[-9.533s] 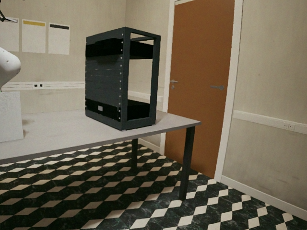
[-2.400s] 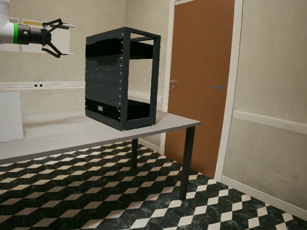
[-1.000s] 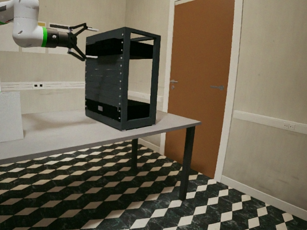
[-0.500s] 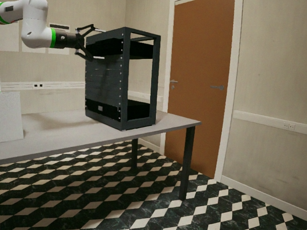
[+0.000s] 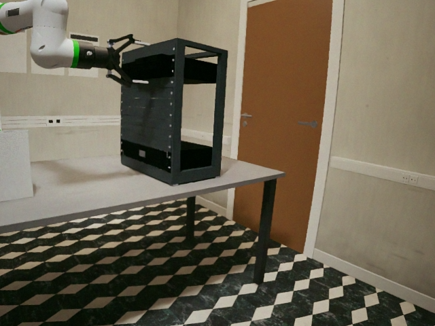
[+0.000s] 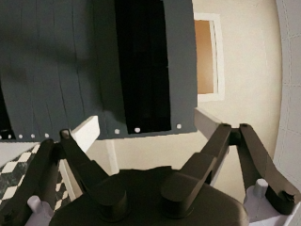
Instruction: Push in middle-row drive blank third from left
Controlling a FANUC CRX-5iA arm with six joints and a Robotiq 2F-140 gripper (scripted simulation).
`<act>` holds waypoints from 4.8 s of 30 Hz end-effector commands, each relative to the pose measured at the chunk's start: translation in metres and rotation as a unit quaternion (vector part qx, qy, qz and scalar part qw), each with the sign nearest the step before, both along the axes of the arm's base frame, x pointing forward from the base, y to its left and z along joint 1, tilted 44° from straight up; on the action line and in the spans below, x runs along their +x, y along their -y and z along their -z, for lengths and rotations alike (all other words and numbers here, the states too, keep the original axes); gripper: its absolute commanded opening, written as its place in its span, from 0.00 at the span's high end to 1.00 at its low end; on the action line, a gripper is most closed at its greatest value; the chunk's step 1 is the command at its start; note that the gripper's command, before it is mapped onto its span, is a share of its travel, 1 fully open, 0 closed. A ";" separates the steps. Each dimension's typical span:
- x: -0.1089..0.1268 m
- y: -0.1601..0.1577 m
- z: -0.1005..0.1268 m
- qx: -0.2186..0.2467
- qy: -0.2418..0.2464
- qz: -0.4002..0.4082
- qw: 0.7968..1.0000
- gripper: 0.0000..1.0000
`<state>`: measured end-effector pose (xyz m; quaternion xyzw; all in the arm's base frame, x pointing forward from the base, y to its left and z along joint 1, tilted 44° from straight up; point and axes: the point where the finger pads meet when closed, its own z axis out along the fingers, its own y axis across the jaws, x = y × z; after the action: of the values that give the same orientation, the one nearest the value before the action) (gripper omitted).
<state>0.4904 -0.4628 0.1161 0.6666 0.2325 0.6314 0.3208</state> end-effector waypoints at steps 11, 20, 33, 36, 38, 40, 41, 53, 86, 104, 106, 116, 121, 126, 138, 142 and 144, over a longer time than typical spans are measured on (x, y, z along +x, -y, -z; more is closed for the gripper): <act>0.000 0.001 -0.001 -0.001 0.000 0.000 1.000 0.00; 0.000 0.001 -0.001 -0.001 0.000 0.000 1.000 0.00; 0.000 0.001 -0.001 -0.001 0.000 0.000 1.000 0.00; 0.000 0.001 -0.001 -0.001 0.000 0.000 1.000 0.00; 0.000 0.001 -0.001 -0.001 0.000 0.000 1.000 0.00; 0.000 0.001 -0.001 -0.001 0.000 0.000 1.000 0.00; 0.000 0.001 -0.001 -0.001 0.000 0.000 1.000 0.00; 0.000 0.001 -0.001 -0.001 0.000 0.000 1.000 0.00; 0.000 0.001 -0.001 -0.001 0.000 0.000 1.000 0.90; 0.000 0.001 -0.001 -0.001 0.000 0.000 1.000 0.90; 0.000 0.001 -0.001 -0.001 0.000 0.000 1.000 0.90; -0.001 -0.002 -0.003 -0.001 0.000 0.000 1.000 0.90; -0.002 -0.013 -0.014 -0.001 0.000 0.000 1.000 0.90; -0.004 -0.024 -0.024 -0.001 0.000 0.000 1.000 0.90; -0.013 -0.075 -0.071 -0.001 0.000 0.000 1.000 0.90; -0.015 -0.082 -0.077 -0.001 0.000 0.000 1.000 0.90; -0.015 -0.087 -0.082 -0.001 0.000 0.000 1.000 0.90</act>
<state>0.4768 -0.3829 0.1894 0.6658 0.2328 0.6321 0.3210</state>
